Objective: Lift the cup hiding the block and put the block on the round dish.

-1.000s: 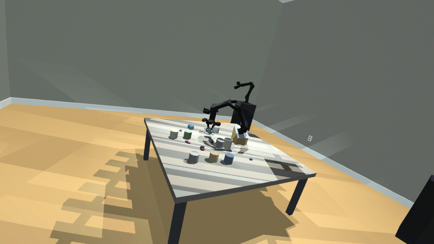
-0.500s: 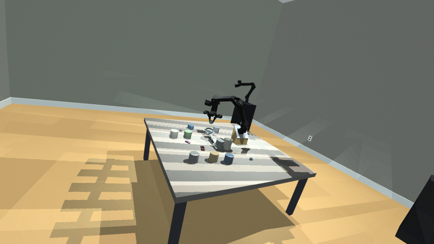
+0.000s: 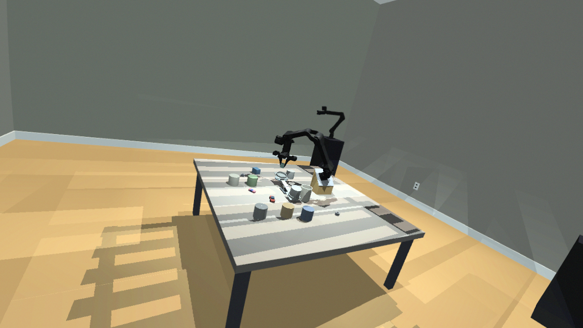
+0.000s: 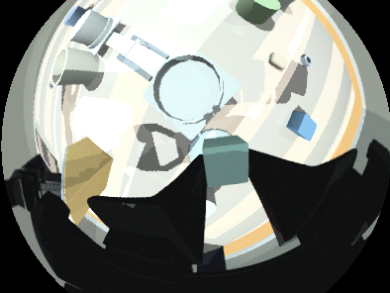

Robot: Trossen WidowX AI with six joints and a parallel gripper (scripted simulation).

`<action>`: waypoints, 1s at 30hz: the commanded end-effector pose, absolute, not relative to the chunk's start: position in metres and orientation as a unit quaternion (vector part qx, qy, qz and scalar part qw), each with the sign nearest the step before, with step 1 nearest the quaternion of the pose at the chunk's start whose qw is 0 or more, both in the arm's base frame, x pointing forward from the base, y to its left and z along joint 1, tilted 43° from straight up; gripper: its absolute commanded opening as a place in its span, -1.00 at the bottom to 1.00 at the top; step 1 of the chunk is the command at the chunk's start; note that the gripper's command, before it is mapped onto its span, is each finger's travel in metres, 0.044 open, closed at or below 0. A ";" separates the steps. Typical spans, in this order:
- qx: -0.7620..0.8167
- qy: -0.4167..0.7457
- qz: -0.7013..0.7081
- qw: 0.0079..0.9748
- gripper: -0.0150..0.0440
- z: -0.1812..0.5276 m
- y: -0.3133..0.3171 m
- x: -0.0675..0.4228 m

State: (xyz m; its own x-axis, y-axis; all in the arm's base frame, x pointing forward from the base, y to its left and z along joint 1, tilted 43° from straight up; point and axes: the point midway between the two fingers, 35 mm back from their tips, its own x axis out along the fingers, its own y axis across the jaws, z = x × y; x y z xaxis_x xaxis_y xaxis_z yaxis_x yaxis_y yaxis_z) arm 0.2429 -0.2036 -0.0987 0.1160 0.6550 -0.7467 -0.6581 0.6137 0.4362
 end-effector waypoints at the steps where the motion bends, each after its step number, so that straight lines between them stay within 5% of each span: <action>1: -0.001 0.500 0.443 0.745 -0.49 -0.127 -0.202 0.228; 30: -0.001 0.499 0.443 0.745 -0.49 -0.209 -0.162 0.211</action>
